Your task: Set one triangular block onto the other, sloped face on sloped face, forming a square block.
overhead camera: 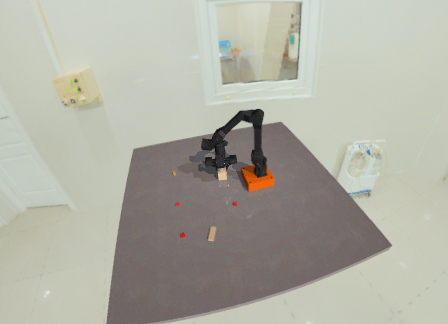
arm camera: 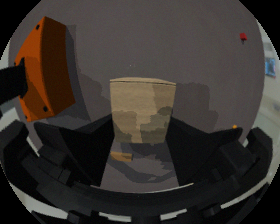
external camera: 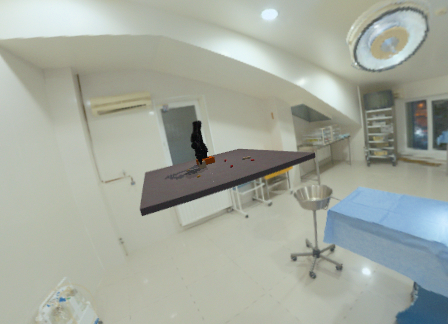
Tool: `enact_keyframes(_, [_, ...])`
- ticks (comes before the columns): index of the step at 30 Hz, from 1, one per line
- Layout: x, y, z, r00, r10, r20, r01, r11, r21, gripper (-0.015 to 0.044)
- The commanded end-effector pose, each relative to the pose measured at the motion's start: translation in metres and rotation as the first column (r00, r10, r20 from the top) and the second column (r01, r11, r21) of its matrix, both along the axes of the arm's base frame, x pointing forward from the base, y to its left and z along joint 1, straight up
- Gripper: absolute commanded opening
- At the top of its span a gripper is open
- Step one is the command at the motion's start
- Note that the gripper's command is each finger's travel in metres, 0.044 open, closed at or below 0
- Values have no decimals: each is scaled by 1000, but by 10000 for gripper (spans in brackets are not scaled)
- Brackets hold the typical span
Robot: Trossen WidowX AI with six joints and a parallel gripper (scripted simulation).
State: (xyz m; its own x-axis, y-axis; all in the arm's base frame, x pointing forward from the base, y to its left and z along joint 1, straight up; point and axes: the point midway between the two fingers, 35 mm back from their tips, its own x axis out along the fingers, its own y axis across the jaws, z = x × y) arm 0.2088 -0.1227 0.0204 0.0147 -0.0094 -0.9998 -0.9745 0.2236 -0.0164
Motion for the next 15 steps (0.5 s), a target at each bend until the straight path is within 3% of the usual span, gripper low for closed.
enact_keyframes(1, [0,0,0,1000,0,0,0,1000,0,53])
enact_keyframes(15, [0,0,0,1000,0,0,0,1000,0,420])
